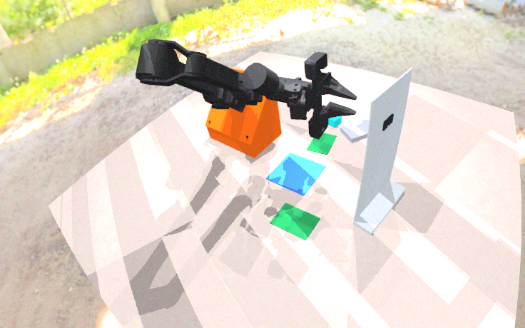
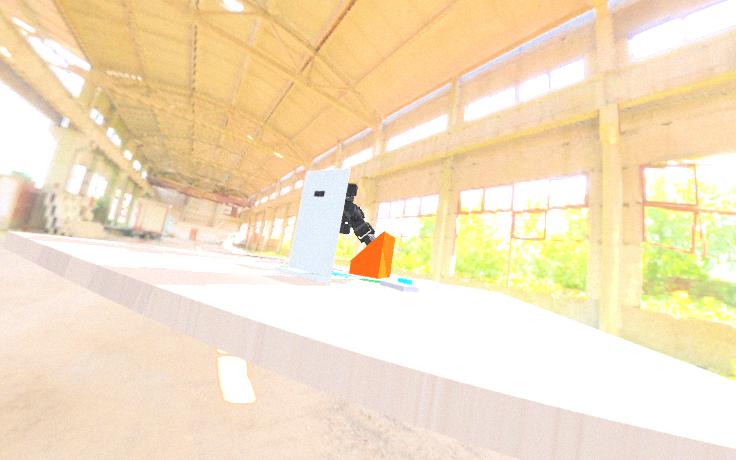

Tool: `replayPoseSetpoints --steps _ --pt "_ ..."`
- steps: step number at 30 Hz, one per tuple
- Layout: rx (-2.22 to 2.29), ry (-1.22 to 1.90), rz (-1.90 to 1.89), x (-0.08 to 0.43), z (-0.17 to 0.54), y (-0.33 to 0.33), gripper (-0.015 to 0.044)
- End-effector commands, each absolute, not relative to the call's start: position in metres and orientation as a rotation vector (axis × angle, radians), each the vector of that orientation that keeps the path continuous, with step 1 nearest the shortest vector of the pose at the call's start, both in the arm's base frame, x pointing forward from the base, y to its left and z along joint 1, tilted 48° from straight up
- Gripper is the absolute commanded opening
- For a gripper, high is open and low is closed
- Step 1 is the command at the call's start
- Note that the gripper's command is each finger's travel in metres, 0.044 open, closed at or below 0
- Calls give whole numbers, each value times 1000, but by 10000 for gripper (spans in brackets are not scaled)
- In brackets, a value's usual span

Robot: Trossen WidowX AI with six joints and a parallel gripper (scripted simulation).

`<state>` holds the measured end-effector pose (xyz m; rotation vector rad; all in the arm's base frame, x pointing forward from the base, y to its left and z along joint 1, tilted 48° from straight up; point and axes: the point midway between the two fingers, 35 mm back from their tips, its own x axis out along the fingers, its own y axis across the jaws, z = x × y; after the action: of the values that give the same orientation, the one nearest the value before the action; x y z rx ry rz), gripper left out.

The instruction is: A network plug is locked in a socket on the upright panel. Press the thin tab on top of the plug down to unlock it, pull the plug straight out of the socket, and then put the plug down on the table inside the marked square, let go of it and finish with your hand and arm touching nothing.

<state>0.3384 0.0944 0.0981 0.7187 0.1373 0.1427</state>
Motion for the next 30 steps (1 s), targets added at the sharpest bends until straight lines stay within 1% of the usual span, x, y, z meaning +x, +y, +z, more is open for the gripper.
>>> replayPoseSetpoints --steps 1,30 --pt "724 137 146 347 99 94 156" --pt "723 134 147 390 105 94 156"
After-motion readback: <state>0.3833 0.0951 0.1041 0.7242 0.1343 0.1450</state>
